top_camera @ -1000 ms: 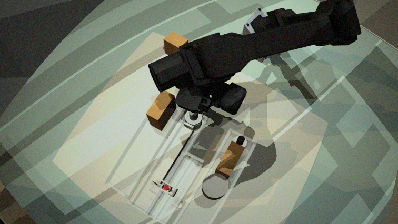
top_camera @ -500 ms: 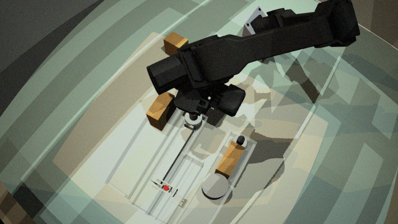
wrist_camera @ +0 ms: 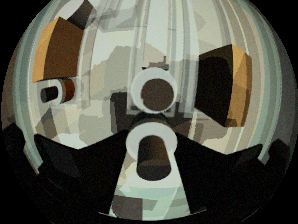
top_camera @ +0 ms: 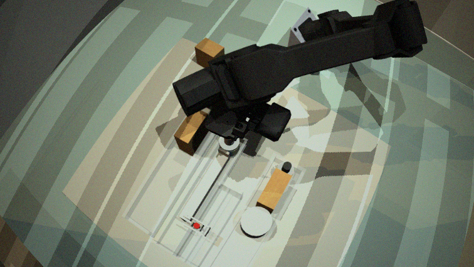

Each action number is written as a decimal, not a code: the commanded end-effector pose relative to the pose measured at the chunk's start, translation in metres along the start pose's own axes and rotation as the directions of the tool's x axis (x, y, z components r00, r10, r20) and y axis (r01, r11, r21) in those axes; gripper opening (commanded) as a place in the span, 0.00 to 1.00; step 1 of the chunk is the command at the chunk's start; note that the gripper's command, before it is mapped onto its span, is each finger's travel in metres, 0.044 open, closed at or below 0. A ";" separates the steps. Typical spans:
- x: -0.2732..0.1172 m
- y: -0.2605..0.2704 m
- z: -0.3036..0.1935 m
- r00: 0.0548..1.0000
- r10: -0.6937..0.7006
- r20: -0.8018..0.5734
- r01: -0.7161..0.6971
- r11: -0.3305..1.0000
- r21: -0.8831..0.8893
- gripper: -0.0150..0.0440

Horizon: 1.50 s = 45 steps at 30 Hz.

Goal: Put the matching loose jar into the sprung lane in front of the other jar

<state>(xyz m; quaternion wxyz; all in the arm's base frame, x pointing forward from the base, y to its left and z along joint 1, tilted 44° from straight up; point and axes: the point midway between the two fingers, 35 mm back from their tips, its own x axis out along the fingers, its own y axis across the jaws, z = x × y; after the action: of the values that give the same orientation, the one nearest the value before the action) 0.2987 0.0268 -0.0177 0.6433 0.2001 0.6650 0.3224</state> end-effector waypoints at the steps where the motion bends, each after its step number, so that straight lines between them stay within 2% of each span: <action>1: -0.001 0.000 0.008 1.000 0.000 0.016 0.000 1.000 -0.010 0.25; 45: -0.001 0.001 0.030 1.000 0.000 0.017 0.000 1.000 -0.011 0.25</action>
<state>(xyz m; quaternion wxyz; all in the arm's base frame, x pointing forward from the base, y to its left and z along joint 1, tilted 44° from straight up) 0.3197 0.0304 -0.0168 0.6432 0.1982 0.6664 0.3209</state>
